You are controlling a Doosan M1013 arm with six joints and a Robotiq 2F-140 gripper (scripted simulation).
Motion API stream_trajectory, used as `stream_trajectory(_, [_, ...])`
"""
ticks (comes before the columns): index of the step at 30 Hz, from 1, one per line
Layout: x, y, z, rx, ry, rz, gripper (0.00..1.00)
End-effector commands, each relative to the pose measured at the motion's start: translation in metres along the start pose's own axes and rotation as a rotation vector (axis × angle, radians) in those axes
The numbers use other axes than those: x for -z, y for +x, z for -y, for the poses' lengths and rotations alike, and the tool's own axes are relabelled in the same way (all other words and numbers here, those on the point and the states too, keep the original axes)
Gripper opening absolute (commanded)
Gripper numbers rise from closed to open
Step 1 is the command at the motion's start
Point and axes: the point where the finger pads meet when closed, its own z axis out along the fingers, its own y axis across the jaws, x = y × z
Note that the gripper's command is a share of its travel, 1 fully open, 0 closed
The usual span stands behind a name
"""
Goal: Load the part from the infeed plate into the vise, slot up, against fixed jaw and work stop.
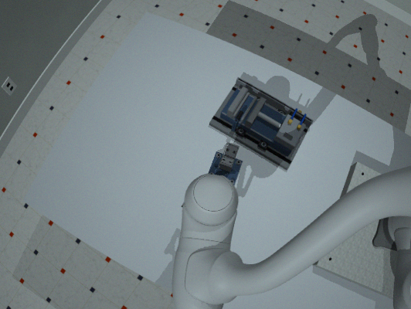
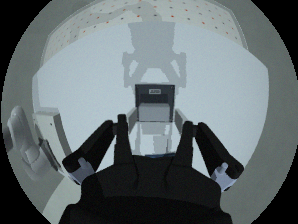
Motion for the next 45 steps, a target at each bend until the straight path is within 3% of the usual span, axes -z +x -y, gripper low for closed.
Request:
stream_trajectory(1, [-0.0078, 0.0017, 0.0034, 0.006, 0.003, -0.003, 0.51])
stream_trajectory(45, [-0.0155, 0.0017, 0.0034, 0.006, 0.003, -0.003, 0.51])
